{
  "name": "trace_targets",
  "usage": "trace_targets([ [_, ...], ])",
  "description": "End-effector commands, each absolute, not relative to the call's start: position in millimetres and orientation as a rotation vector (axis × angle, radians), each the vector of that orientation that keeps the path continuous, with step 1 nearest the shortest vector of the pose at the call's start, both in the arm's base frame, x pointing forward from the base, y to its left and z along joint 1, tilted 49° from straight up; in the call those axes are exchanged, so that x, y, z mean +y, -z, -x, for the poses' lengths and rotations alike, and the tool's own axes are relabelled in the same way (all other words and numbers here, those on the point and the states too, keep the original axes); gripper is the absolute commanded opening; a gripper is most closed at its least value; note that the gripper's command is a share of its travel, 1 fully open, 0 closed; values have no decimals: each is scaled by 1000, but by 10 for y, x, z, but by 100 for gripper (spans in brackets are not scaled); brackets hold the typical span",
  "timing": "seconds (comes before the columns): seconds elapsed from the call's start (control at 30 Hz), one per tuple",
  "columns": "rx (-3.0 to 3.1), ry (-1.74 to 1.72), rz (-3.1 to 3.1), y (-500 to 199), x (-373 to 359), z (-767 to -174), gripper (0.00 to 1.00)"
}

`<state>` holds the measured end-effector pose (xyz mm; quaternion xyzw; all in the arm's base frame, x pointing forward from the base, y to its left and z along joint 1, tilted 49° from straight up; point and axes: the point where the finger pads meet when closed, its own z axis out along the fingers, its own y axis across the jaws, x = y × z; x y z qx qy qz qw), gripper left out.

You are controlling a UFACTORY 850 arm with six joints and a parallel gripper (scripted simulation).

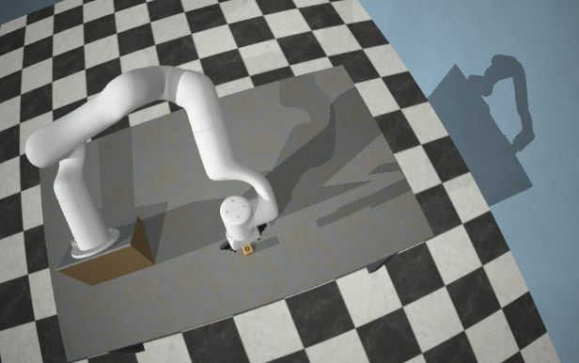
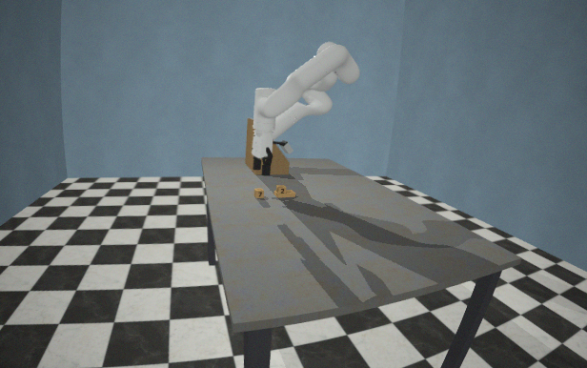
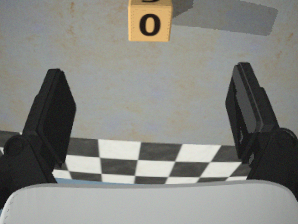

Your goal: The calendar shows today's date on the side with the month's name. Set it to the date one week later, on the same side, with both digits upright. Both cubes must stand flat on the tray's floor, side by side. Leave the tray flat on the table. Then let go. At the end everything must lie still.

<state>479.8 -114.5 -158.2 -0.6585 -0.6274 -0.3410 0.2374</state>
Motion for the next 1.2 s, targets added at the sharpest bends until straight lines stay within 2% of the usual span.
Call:
trace_targets([
  [0.0, -1638, 894, 1846, 1616, -1174, -4802, 100],
  [0.03, -1638, 894, 1847, 1616, -1174, -4802, 100],
  [0.07, -1638, 894, 1847, 1616, -1174, -4802, 49],
  [1.17, -1638, 894, 1847, 1616, -1174, -4802, 49],
])
